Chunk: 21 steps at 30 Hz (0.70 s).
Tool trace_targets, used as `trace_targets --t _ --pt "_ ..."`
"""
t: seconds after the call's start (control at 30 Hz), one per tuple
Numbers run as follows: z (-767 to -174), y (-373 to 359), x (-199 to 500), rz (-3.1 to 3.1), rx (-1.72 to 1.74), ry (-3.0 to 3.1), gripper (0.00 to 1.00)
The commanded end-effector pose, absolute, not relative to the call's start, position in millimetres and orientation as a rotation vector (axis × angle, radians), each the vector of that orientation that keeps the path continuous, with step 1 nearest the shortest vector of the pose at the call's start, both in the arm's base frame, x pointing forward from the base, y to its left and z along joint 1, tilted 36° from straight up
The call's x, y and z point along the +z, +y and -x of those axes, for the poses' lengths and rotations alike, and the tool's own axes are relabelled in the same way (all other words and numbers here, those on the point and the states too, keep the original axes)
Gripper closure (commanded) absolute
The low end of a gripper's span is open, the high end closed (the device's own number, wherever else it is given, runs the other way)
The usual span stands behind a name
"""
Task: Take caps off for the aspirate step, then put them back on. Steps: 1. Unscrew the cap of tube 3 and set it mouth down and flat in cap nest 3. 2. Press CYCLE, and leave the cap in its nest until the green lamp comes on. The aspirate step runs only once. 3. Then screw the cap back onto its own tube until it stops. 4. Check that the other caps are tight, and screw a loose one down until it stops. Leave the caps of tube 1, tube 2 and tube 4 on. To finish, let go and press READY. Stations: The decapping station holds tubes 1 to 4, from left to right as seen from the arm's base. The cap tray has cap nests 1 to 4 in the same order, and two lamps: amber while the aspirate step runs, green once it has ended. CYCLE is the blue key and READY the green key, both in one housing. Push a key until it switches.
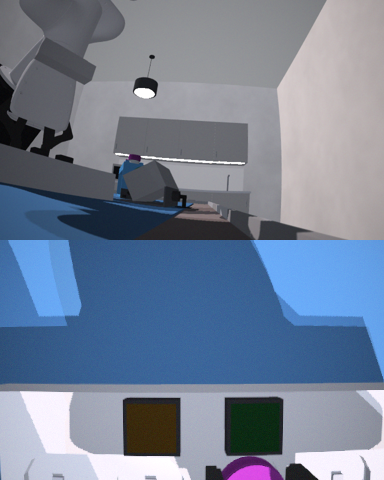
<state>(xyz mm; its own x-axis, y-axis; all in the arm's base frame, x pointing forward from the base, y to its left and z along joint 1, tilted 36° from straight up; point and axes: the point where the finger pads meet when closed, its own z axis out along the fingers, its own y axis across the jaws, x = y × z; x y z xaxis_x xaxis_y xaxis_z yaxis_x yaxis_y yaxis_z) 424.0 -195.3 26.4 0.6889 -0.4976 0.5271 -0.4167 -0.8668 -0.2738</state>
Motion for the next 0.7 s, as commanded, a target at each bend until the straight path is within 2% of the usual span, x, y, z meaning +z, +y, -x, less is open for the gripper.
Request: trace_targets --t 0.0,0.4,0.43,0.67 --pt "-425.4 -195.5 24.5 2.764 -0.922 0.752 1.00" --pt "-426.9 -195.5 22.5 2.764 -0.922 0.752 1.00" --pt "-426.9 -195.5 22.5 2.764 -0.922 0.752 0.54" --pt "-426.8 -195.5 22.5 2.764 -0.922 0.752 0.54"
